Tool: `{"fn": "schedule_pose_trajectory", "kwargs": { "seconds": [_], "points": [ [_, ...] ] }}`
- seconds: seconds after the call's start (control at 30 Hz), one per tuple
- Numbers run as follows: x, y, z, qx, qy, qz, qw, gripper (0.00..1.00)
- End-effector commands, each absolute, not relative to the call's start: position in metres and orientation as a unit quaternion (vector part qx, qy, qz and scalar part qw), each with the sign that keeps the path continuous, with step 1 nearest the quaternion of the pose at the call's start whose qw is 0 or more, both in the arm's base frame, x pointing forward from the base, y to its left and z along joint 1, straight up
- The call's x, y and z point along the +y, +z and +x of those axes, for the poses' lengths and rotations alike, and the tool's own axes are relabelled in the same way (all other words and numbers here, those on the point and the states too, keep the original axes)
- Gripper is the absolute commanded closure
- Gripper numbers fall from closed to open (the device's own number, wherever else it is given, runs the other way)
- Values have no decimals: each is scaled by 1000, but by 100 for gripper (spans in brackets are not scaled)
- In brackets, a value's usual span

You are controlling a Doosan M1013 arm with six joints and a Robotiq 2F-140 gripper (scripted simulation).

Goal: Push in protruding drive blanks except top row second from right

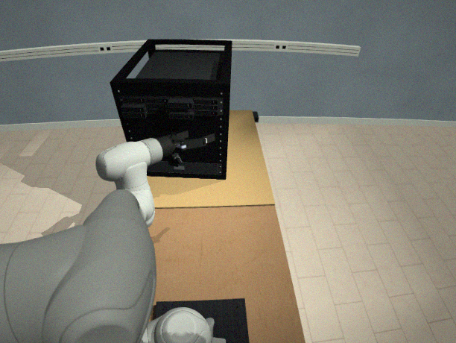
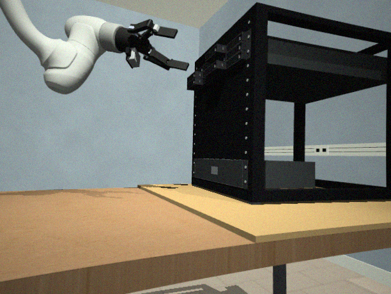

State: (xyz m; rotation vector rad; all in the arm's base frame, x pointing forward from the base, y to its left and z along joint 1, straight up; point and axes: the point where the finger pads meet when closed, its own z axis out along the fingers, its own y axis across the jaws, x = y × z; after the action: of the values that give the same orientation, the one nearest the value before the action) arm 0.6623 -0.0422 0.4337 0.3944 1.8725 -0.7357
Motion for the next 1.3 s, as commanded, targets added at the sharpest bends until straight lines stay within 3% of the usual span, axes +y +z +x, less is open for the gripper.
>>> {"fn": "schedule_pose_trajectory", "kwargs": {
  "seconds": [0.0, 1.27],
  "points": [
    [-25, 440, 665, 780, -328, 89, 525, 0],
    [108, 460, 649, 637, -470, -336, 509, 0]
  ]
}}
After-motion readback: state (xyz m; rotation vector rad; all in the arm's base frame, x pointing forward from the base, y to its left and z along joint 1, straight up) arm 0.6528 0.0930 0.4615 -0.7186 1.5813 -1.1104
